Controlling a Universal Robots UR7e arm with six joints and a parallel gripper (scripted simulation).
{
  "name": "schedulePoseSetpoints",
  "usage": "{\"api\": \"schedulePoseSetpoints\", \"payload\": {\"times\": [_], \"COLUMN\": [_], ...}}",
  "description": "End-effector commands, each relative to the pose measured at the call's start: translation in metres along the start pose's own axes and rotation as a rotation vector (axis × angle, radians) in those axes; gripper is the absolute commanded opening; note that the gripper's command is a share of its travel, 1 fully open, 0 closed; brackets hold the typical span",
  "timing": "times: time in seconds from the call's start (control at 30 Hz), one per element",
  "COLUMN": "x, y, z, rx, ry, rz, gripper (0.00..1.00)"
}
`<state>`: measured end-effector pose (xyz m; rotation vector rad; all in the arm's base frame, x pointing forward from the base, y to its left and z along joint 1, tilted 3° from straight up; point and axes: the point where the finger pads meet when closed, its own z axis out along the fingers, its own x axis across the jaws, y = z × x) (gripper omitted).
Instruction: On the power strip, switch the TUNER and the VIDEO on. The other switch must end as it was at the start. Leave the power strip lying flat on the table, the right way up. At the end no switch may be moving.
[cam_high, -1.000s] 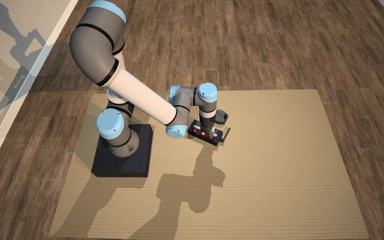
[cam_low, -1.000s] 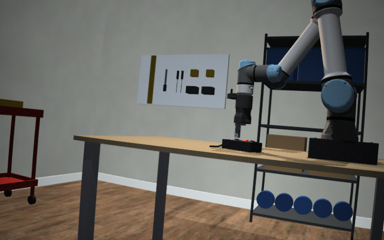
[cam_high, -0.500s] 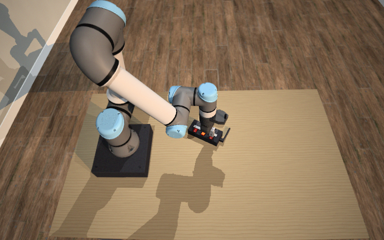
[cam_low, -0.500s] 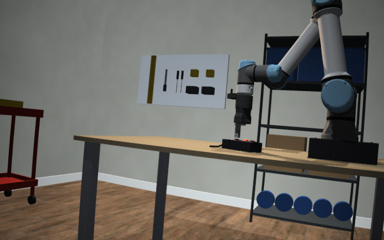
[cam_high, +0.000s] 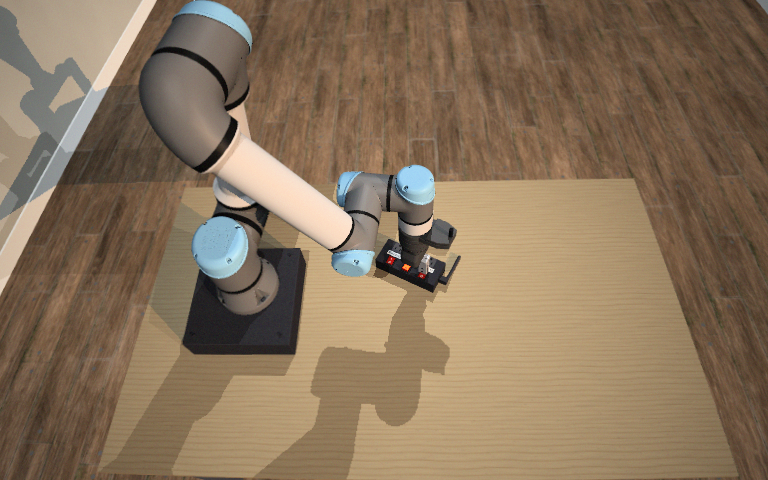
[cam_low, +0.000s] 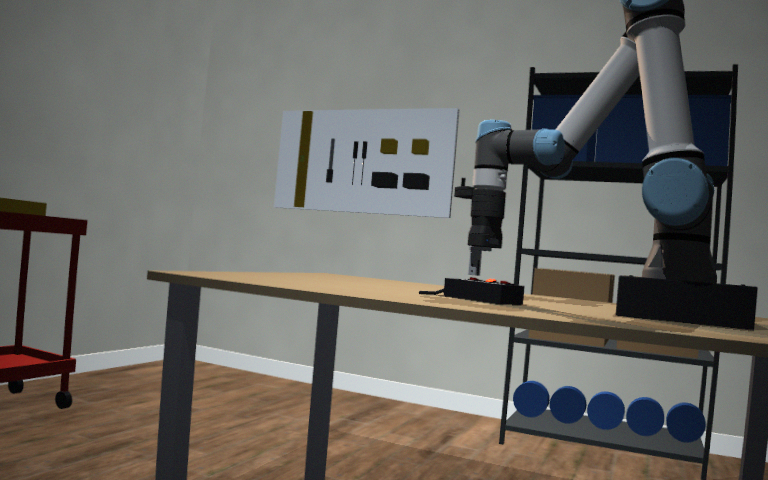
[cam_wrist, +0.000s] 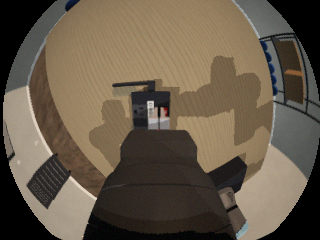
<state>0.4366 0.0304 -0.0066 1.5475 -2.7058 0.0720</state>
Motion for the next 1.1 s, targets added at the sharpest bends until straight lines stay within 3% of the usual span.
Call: {"api": "schedulePoseSetpoints", "payload": {"times": [0.0,1.07], "x": [0.0015,0.0014], "y": [0.0015,0.0014], "z": [0.0022,0.0099], "rx": [-0.003,-0.002], "ry": [0.001,0.001], "rz": [0.001,0.001], "gripper": [0.0,0.0]}}
